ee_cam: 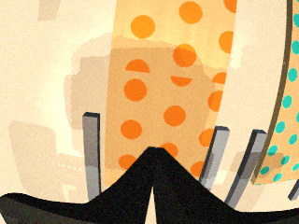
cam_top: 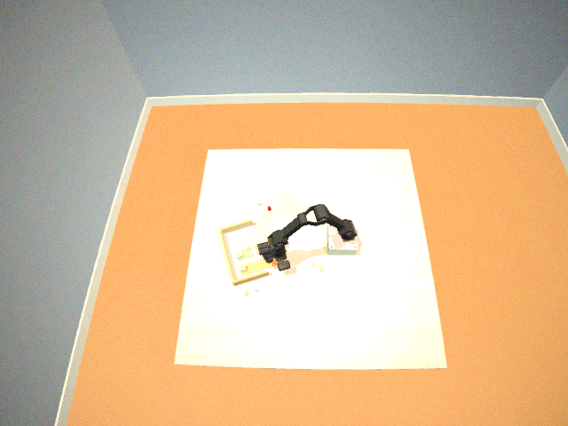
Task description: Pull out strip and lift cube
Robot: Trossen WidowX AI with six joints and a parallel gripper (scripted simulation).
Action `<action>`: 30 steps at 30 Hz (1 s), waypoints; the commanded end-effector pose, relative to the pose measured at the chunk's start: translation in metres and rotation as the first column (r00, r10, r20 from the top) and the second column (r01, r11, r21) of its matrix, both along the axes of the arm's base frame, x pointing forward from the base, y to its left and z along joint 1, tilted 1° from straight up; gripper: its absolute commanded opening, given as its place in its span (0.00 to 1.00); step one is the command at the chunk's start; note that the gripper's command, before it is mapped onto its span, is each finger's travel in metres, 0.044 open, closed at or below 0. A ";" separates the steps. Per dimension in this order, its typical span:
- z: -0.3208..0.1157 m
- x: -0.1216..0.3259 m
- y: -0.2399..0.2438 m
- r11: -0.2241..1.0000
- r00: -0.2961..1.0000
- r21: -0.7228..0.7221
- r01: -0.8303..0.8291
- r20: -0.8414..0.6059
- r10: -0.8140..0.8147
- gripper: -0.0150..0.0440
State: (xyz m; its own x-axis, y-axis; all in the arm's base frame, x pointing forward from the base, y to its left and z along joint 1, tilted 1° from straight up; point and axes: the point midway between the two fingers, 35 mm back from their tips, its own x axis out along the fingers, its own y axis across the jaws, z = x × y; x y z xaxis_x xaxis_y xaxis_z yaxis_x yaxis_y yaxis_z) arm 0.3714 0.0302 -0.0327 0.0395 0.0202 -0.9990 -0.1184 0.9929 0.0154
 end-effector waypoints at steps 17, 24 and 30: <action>-0.003 0.000 -0.001 1.000 1.000 -0.004 -0.004 0.002 0.004 0.25; -0.003 0.001 -0.001 1.000 1.000 -0.004 -0.004 0.002 0.004 0.25; -0.004 0.001 -0.001 1.000 1.000 -0.004 -0.004 0.002 0.004 0.25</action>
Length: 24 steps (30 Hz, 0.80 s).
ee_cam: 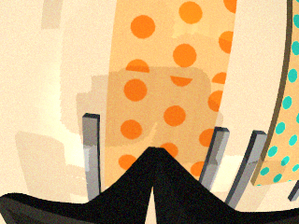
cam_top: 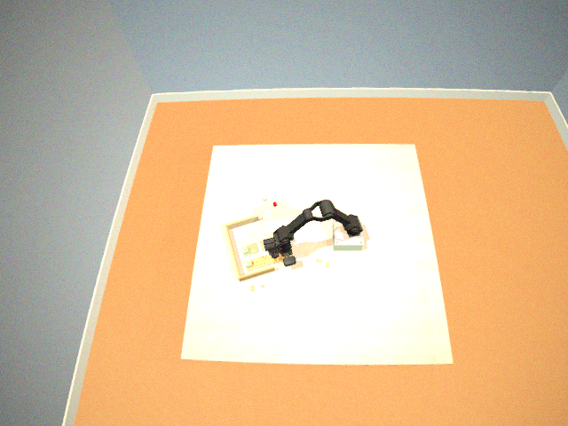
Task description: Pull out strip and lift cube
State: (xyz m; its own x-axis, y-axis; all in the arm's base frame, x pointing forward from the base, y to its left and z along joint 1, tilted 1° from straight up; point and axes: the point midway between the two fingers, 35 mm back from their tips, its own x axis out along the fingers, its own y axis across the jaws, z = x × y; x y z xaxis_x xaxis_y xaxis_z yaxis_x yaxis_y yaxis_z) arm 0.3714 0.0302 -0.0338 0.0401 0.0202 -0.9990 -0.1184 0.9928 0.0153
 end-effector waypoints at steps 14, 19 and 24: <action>-0.004 -0.020 -0.003 1.000 1.000 -0.005 -0.004 0.000 0.004 0.25; -0.005 -0.028 -0.004 1.000 1.000 -0.005 -0.004 -0.001 0.004 0.25; -0.006 -0.035 -0.005 1.000 1.000 -0.005 -0.004 -0.001 0.004 0.25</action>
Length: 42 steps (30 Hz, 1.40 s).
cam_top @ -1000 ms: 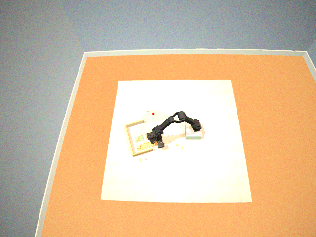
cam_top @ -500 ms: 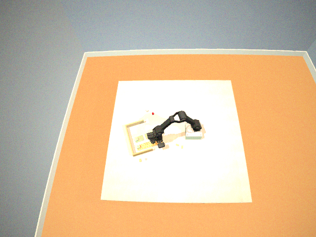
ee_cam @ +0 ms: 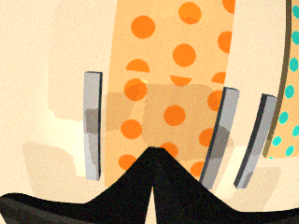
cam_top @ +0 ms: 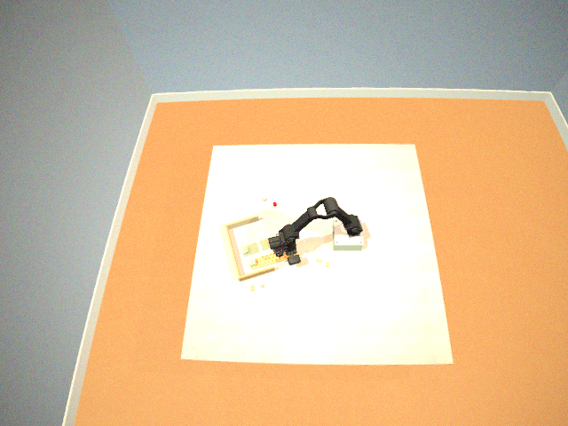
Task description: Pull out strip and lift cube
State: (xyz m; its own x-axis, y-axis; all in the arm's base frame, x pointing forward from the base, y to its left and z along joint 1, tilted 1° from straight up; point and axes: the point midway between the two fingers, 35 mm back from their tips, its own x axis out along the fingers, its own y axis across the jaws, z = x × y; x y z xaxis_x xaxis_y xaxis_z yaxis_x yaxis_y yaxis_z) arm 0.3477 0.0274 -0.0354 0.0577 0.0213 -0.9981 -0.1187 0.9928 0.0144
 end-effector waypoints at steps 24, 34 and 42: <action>-0.007 -0.047 -0.007 1.000 1.000 -0.006 -0.004 -0.022 0.004 0.25; -0.008 -0.061 -0.009 1.000 1.000 -0.006 -0.004 -0.023 0.004 0.25; -0.008 -0.072 -0.010 1.000 1.000 -0.006 -0.004 -0.024 0.004 0.25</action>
